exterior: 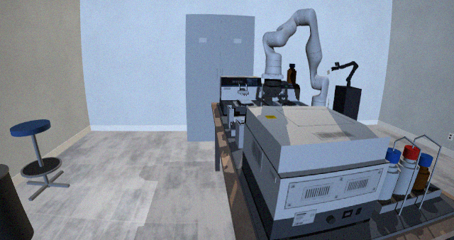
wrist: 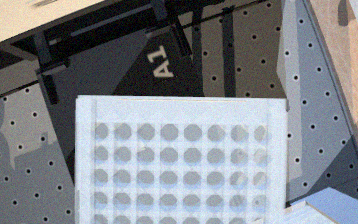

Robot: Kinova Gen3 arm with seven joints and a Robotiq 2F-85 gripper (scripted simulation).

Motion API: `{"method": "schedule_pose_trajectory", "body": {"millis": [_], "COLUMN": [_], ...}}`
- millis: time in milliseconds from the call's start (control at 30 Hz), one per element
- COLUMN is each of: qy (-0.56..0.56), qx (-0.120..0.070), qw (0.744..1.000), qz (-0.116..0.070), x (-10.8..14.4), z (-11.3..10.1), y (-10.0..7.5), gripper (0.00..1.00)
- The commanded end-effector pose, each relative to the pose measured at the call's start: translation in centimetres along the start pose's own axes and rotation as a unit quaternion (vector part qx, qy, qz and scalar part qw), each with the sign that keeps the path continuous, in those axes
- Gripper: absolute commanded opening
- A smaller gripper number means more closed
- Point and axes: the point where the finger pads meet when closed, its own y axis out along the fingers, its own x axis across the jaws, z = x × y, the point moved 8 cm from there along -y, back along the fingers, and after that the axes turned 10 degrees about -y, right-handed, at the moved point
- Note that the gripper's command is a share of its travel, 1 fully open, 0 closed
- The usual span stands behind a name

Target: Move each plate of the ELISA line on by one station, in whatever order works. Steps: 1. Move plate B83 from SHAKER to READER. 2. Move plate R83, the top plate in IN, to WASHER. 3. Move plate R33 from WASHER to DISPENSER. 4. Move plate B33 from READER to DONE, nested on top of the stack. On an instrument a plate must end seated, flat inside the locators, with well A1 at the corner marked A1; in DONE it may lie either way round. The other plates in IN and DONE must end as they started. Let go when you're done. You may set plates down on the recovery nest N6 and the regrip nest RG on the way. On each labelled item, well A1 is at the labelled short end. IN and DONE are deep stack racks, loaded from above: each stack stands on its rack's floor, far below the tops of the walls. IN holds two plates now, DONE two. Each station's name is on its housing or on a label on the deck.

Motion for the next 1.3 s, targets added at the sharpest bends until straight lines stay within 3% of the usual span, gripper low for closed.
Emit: {"method": "schedule_pose_trajectory", "body": {"millis": [0,433,1267], "qy": [-0.01,-0.085,-0.18], "qx": [0.001,0.001,0.001], "qw": [1.0,0.996,0.984], "qz": [-0.001,-0.001,-0.001], "x": [-0.1,-2.0,-2.0], "z": [0.3,4.1,4.1], "y": [-0.1,-0.1,-0.1], "gripper": [0.94,0.94,0.94]}}
